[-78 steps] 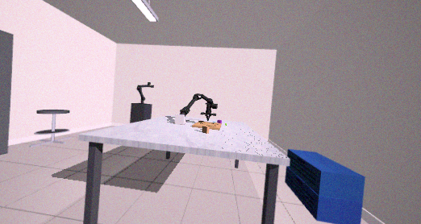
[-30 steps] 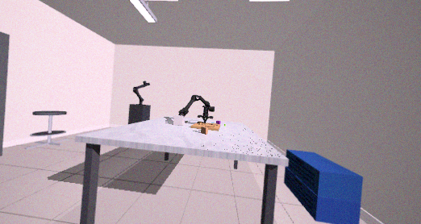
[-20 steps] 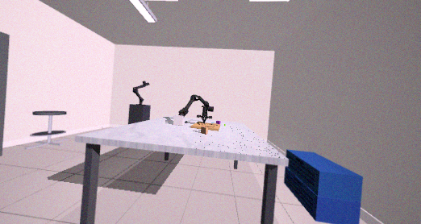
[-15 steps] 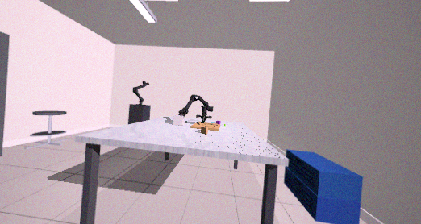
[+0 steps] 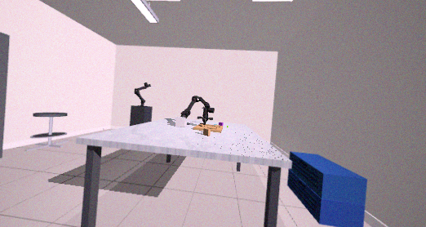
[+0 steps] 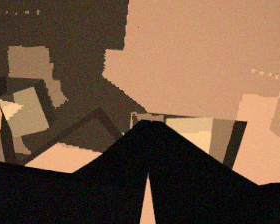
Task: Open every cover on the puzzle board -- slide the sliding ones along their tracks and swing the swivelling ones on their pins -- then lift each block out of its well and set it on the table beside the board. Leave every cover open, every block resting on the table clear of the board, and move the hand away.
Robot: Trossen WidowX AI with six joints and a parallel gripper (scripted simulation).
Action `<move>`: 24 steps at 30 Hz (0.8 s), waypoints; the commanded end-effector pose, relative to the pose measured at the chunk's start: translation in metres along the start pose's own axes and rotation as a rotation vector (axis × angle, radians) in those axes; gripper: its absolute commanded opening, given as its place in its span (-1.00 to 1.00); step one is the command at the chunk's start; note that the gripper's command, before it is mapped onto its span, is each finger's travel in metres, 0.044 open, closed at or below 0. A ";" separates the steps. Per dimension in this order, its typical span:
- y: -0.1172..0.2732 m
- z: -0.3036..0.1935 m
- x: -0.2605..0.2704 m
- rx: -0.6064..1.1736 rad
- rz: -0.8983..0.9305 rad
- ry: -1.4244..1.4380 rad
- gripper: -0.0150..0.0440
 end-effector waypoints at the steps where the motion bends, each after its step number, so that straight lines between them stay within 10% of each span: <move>1: -0.001 -0.001 0.008 -0.001 0.003 0.003 -0.49; 24: -0.001 -0.012 0.030 0.000 0.004 0.002 -0.49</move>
Point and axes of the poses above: the point midway between the two fingers, 35 mm back from their tips, its own y axis back along the fingers, its own x axis across the jaws, z = x × y, the point moved 4 cm from there along y, back along the fingers, and after that the axes turned 1 degree about y, right-handed, at the moved point
